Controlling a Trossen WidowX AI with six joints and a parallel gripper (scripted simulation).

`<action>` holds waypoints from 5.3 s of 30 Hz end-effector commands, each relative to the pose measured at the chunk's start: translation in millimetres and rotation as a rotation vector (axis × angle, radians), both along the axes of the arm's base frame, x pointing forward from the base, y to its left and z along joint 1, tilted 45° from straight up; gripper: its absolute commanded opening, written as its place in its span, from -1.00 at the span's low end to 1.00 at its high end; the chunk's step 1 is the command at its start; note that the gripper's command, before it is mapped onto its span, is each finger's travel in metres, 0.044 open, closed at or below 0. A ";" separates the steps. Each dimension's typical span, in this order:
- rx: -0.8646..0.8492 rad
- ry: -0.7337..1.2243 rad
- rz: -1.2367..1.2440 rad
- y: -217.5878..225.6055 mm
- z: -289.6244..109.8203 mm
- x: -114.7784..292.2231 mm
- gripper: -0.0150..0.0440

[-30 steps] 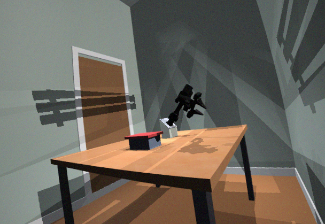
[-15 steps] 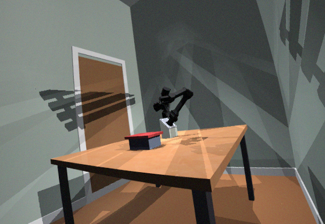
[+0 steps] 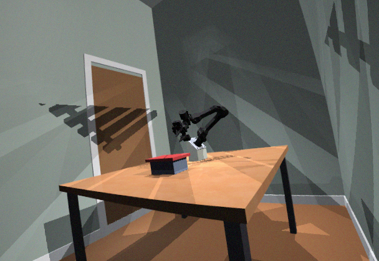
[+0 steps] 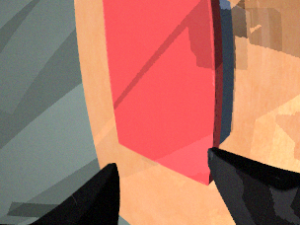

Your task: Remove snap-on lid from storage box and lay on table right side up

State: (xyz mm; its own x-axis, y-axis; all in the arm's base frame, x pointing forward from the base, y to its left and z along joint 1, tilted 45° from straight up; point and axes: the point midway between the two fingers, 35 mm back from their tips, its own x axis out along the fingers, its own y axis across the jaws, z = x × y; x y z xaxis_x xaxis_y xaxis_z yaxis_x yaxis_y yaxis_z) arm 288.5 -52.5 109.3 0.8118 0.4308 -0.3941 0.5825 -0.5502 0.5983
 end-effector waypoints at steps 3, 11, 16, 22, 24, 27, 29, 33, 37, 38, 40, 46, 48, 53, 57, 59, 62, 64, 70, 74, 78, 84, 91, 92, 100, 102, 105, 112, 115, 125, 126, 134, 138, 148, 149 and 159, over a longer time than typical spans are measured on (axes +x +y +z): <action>0.005 0.048 -0.056 -6.2 -17.4 -17.8 0.31; 0.002 0.052 -0.055 3.1 -30.0 -14.4 0.31; 0.007 0.047 -0.056 35.3 -59.6 -12.8 0.31; 0.007 0.047 -0.056 36.5 -60.4 -13.0 0.31; 0.007 0.047 -0.056 36.7 -60.6 -12.3 0.31; 0.006 0.047 -0.056 37.4 -61.6 -9.7 0.31; 0.006 0.048 -0.055 38.1 -62.5 -7.1 0.31; 0.004 0.049 -0.054 39.8 -64.7 -1.7 0.31; 0.003 0.050 -0.054 41.6 -66.9 3.6 0.31; 0.003 0.050 -0.054 42.1 -67.5 4.9 0.31; 0.003 0.050 -0.054 43.1 -68.7 7.6 0.31; 0.002 0.050 -0.053 46.7 -72.5 15.4 0.31; 0.003 0.050 -0.053 47.9 -73.8 18.0 0.31; 0.003 0.049 -0.053 51.2 -77.3 24.3 0.31; 0.004 0.048 -0.054 54.1 -80.2 29.3 0.31; 0.005 0.048 -0.054 55.6 -81.7 31.7 0.31; 0.006 0.047 -0.055 58.0 -84.0 35.3 0.31; 0.007 0.046 -0.055 59.7 -85.6 37.6 0.31; 0.010 0.044 -0.056 64.3 -90.0 43.6 0.31; 0.010 0.044 -0.056 64.5 -90.1 43.7 0.04; 0.010 0.044 -0.056 64.5 -90.1 43.7 -0.12; 0.010 0.044 -0.056 64.5 -90.1 43.7 -0.25; 0.009 0.042 -0.055 64.4 -89.5 43.7 -0.49; 0.008 0.040 -0.054 64.1 -88.7 43.6 -0.49; 0.008 0.040 -0.054 63.0 -87.6 43.3 -0.49; 0.008 0.040 -0.054 62.7 -87.3 43.3 -0.49; 0.008 0.040 -0.054 62.3 -86.9 43.2 -0.49; 0.008 0.040 -0.054 61.3 -85.9 42.6 -0.49; 0.008 0.040 -0.054 60.9 -85.5 42.2 -0.49; 0.008 0.040 -0.054 59.5 -84.1 41.7 -0.49; 0.008 0.040 -0.054 59.3 -84.0 41.7 -0.49; 0.008 0.040 -0.054 58.2 -82.9 41.3 -0.49; 0.008 0.040 -0.054 57.7 -82.3 41.1 -0.49; 0.008 0.040 -0.054 56.2 -80.9 40.9 -0.49; 0.008 0.040 -0.054 56.1 -80.7 40.9 -0.49; 0.008 0.040 -0.054 54.7 -79.3 40.7 -0.49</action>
State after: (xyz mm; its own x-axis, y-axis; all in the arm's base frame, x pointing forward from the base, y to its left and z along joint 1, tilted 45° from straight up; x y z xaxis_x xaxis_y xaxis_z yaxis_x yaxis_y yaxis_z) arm 329.2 3.8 28.5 0.8156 0.3920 -0.4256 0.5780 -0.5866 0.5673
